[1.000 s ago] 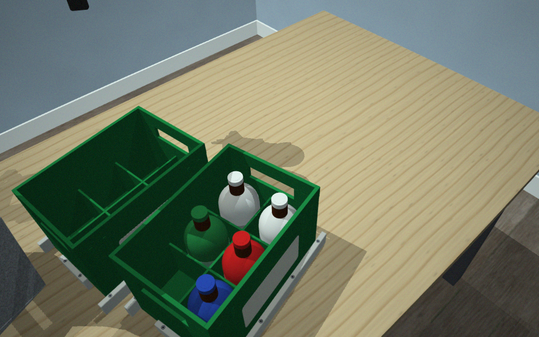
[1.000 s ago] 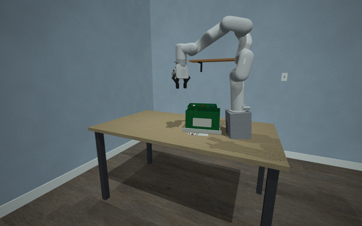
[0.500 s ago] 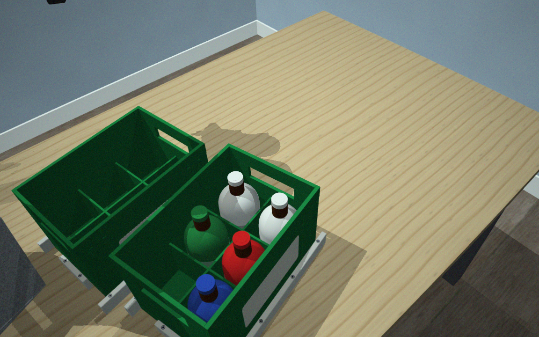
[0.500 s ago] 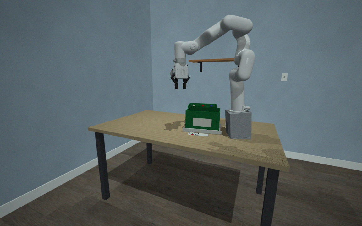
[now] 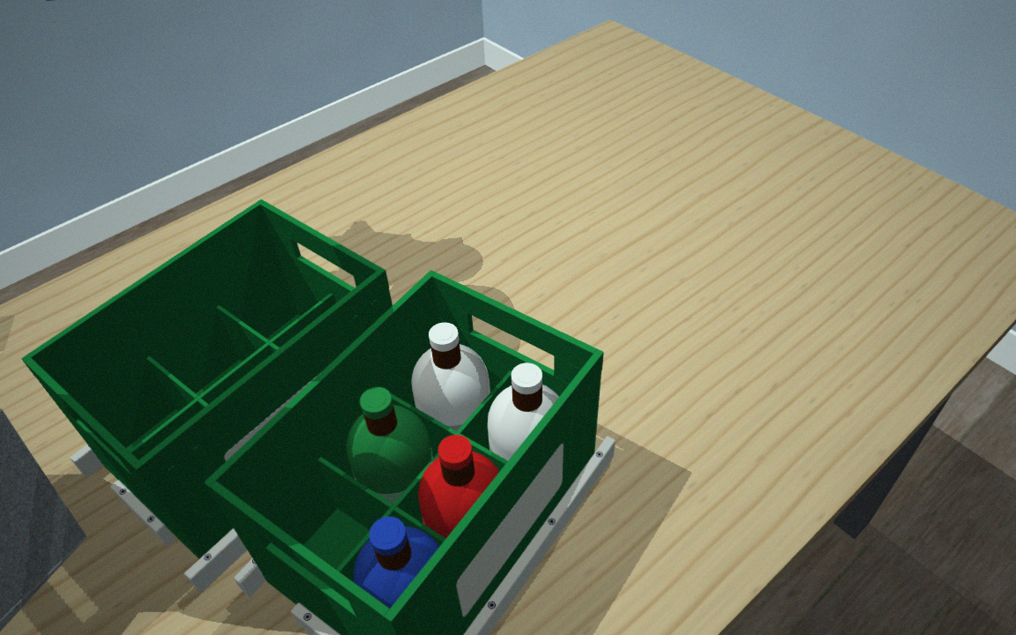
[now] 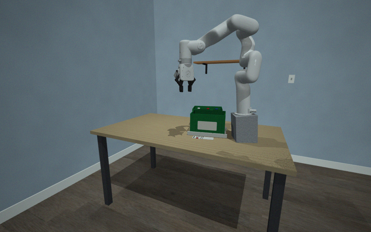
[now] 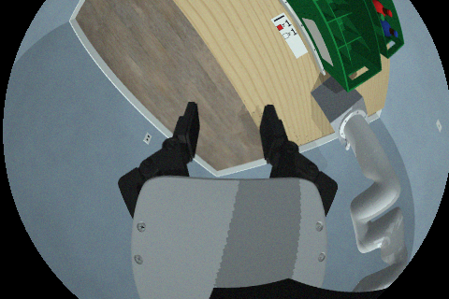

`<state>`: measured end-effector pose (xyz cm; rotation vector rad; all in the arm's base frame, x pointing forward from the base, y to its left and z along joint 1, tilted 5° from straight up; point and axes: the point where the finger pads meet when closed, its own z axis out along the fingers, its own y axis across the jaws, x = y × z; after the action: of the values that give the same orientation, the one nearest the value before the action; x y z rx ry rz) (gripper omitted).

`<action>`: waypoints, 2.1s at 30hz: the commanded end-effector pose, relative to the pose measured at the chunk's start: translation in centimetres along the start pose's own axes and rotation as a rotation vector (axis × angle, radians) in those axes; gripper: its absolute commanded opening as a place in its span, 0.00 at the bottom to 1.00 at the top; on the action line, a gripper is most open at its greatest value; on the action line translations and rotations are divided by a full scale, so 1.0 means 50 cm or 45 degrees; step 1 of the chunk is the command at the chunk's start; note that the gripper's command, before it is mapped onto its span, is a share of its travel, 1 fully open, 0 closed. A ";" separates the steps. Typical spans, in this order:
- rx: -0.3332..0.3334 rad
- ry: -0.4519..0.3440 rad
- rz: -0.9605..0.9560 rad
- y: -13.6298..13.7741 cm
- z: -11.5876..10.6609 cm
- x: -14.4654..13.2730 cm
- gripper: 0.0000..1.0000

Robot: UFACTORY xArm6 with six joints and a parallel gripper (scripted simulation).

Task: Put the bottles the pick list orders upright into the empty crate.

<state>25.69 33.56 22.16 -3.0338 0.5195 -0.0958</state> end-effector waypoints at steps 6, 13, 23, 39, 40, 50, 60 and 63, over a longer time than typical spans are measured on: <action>0.009 0.008 -0.017 -0.033 -0.005 -0.066 0.65; 0.010 0.008 -0.017 -0.051 -0.006 -0.111 0.65; 0.010 0.008 -0.017 -0.051 -0.006 -0.111 0.65; 0.009 0.009 -0.229 -0.027 0.018 -0.074 0.65; 0.009 0.009 -0.272 -0.022 0.023 -0.067 0.65; 0.004 0.013 -0.659 0.025 0.073 0.007 0.65; 0.005 0.012 -0.946 0.062 0.112 0.066 0.65; 0.005 0.012 -0.946 0.077 0.127 0.087 0.65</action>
<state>27.79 29.93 16.57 -3.0599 -0.5875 -0.1481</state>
